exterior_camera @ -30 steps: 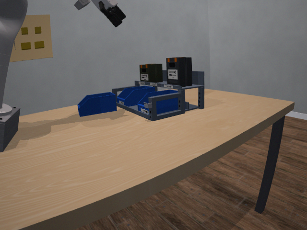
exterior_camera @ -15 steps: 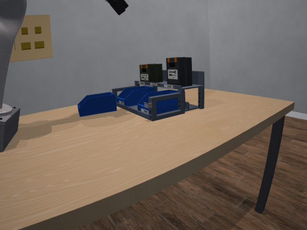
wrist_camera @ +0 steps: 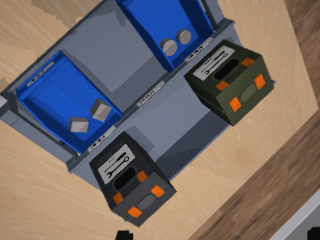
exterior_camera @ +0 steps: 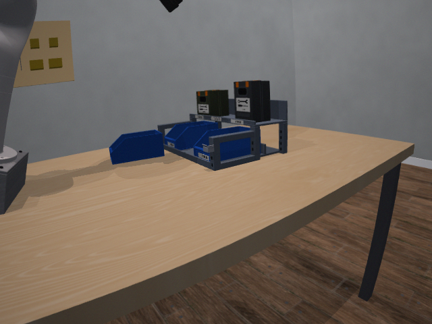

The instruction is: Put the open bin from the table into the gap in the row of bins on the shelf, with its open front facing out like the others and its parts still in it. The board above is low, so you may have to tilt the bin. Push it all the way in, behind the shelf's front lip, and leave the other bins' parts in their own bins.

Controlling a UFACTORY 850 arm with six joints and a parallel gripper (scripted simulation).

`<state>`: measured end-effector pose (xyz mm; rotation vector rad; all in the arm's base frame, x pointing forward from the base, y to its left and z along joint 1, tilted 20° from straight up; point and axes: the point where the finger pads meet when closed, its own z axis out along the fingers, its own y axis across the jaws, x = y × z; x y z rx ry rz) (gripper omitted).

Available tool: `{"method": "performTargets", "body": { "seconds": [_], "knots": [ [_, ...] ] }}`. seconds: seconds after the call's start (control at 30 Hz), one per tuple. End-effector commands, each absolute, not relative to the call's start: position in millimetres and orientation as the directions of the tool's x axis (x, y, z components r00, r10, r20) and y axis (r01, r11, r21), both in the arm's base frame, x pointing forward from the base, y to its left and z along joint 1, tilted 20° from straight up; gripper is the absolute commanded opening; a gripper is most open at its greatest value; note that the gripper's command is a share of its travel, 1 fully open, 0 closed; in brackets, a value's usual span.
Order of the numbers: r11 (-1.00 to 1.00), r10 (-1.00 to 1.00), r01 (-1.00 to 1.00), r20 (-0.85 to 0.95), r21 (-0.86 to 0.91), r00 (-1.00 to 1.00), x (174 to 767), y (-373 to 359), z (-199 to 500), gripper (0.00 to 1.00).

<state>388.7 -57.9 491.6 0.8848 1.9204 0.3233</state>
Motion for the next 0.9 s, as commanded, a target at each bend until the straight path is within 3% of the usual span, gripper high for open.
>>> {"method": "performTargets", "body": {
  "seconds": [0.0, 0.87],
  "knots": [
    [0.700, 0.697, 0.452, -0.665, 0.552, -0.266, 389, -57, 494, 1.00],
    [0.700, 0.697, 0.451, -0.665, 0.553, -0.268, 388, -60, 481, 1.00]
  ]
}}
